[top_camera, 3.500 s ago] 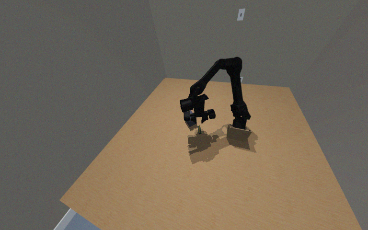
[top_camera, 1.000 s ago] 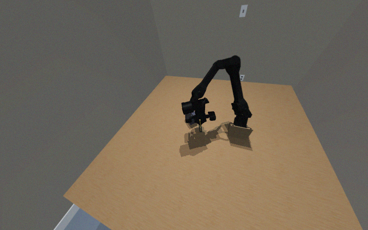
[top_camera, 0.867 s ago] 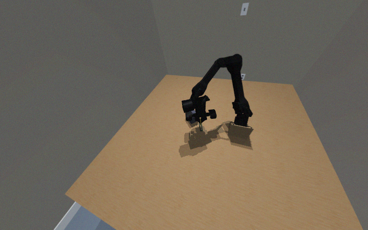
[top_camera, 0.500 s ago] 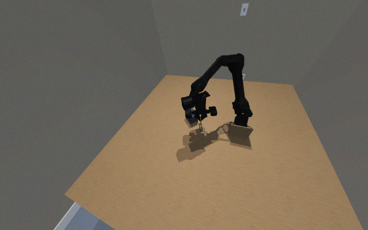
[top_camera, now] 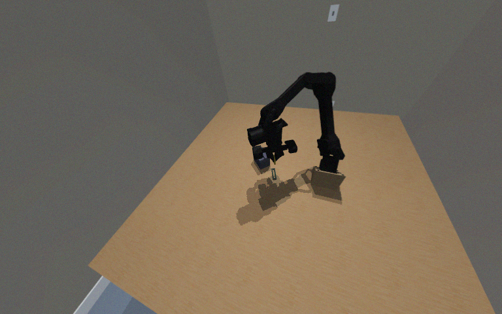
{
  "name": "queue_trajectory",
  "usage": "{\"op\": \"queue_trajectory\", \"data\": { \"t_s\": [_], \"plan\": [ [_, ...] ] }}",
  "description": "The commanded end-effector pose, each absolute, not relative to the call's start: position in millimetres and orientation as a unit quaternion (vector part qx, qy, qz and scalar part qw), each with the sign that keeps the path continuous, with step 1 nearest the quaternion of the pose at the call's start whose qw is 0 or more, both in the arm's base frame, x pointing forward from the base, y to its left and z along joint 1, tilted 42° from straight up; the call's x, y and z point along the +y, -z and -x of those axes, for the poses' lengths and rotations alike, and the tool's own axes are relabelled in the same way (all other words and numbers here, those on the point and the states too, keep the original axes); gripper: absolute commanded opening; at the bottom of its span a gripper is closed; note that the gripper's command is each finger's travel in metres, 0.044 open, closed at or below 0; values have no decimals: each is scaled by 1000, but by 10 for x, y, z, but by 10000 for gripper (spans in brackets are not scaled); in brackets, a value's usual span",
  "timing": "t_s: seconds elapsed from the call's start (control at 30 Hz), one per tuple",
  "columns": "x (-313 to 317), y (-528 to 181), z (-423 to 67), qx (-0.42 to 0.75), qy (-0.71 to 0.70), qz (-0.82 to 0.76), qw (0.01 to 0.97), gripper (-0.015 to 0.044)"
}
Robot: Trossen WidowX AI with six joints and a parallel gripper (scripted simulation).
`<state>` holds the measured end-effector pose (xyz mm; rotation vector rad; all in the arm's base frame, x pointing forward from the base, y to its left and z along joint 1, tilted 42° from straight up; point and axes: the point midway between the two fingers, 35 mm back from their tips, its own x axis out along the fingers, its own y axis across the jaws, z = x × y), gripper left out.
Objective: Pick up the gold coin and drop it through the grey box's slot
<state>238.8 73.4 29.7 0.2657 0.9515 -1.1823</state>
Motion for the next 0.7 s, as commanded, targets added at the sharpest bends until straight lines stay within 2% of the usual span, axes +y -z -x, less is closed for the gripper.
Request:
{"op": "queue_trajectory", "data": {
  "t_s": [0.0, 0.23, 0.67],
  "plan": [
    [736, -309, -2379, 458, 511, -84, 722, 0],
    [729, -323, -2364, 510, 460, -6, 727, 0],
    [688, -379, -2537, 513, 460, -11, 725, 0]
  ]
}}
